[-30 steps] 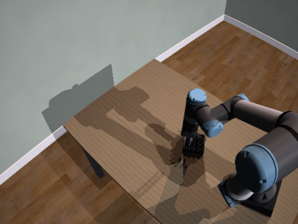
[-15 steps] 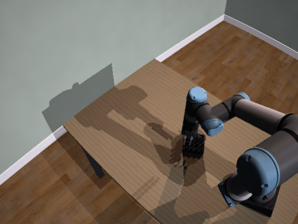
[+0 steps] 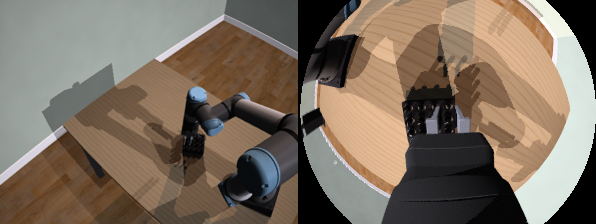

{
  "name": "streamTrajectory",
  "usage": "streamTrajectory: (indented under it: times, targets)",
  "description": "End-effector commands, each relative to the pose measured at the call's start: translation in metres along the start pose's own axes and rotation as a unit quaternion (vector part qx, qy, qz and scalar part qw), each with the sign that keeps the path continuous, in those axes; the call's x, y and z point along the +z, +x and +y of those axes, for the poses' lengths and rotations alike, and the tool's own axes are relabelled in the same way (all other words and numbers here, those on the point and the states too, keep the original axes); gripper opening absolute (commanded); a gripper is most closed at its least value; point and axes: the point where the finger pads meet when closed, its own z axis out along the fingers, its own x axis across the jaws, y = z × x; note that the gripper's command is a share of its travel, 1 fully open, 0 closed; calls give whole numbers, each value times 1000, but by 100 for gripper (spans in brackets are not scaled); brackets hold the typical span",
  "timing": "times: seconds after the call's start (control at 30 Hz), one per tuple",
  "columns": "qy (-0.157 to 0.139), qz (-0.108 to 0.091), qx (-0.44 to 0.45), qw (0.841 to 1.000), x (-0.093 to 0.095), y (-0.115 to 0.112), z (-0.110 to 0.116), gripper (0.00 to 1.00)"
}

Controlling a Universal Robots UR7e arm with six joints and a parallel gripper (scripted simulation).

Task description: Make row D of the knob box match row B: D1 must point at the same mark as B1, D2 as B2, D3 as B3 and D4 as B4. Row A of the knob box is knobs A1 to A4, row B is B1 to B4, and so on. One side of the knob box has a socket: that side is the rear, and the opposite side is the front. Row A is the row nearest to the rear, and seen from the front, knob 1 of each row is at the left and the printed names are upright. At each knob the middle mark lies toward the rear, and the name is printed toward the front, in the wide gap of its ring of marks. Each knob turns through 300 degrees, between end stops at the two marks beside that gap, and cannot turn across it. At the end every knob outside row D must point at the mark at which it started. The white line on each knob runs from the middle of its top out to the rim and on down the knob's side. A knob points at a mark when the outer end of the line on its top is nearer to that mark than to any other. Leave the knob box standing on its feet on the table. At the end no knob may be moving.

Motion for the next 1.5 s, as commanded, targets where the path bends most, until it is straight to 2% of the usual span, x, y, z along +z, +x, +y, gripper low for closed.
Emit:
streamTrajectory:
  times: [0.0, 0.3, 0.53, 0.73, 0.8, 0.87, 1.07, 1.3, 1.37, 1.43, 1.47]
  targets:
    - [0, 0, -34, 999, -1, 0, -1, 46]
    - [0, 0, -128, 992, -3, -2, -3, 46]
    - [0, 0, -232, 973, -5, -4, -5, 46]
    - [0, 0, -311, 951, -7, -5, -5, 46]
    - [0, 0, -311, 951, -7, -5, -5, 46]
    - [0, 0, -355, 935, -8, -5, -5, 46]
    - [0, 0, -428, 904, -10, -6, -5, 46]
    - [0, 0, -512, 859, -12, -6, -4, 46]
    - [0, 0, -512, 859, -12, -6, -4, 46]
    - [0, 0, -551, 835, -13, -5, -4, 46]
    - [0, 0, -562, 827, -13, -5, -4, 46]
